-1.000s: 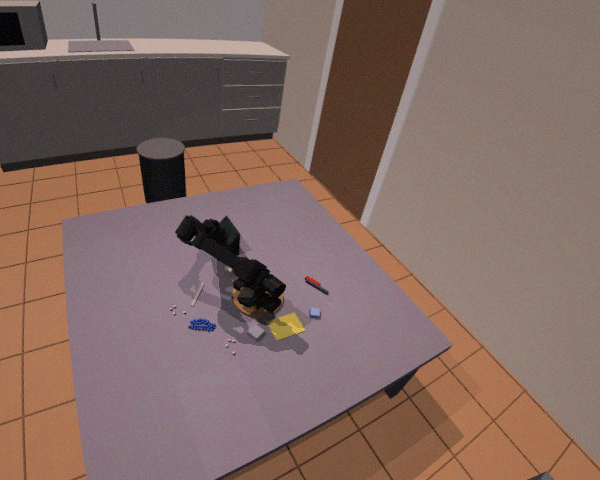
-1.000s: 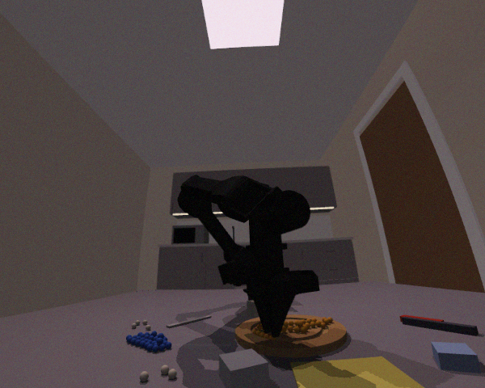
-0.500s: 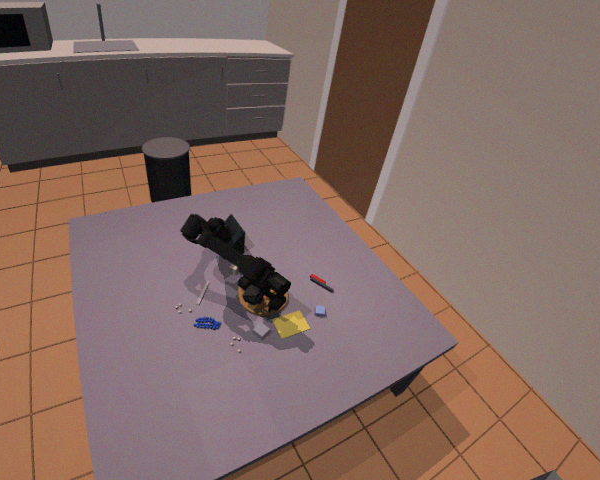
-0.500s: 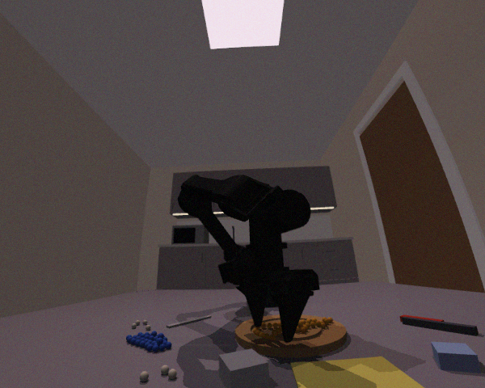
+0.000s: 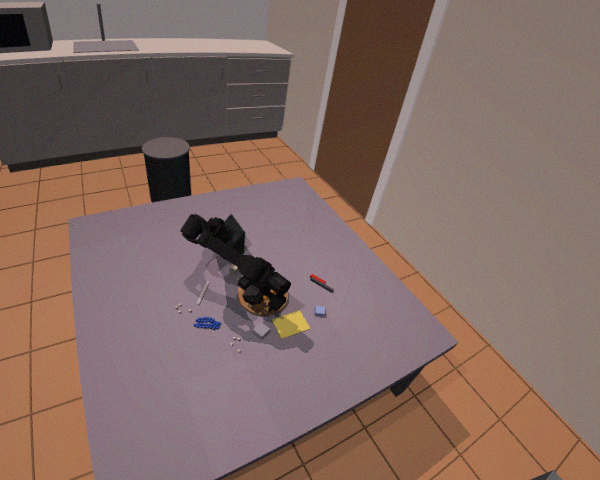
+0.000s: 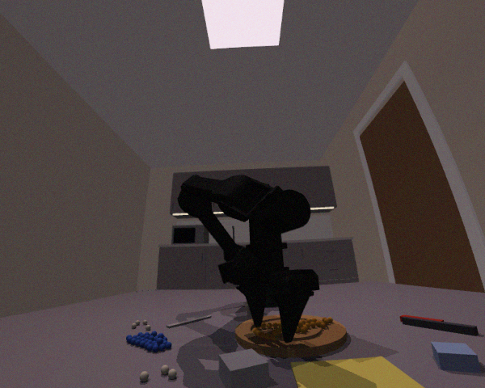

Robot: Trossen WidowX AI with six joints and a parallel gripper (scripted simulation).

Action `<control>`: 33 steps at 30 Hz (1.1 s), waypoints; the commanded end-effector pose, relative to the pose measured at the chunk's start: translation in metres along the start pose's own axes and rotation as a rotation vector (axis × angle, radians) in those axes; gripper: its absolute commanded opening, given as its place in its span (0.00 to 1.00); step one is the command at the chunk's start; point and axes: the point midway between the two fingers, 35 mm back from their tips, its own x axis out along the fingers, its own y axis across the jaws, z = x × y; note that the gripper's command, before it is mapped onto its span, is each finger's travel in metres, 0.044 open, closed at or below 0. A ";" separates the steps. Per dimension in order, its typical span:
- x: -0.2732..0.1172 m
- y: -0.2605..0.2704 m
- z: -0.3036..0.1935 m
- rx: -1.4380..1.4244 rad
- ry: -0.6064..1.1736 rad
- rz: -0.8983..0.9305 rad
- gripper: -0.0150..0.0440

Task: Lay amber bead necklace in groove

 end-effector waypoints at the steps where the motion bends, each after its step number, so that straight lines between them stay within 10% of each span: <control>1: 0.000 0.000 0.000 0.000 0.000 0.000 1.00; 33: -0.031 -0.006 -0.011 -0.474 -0.001 0.001 0.80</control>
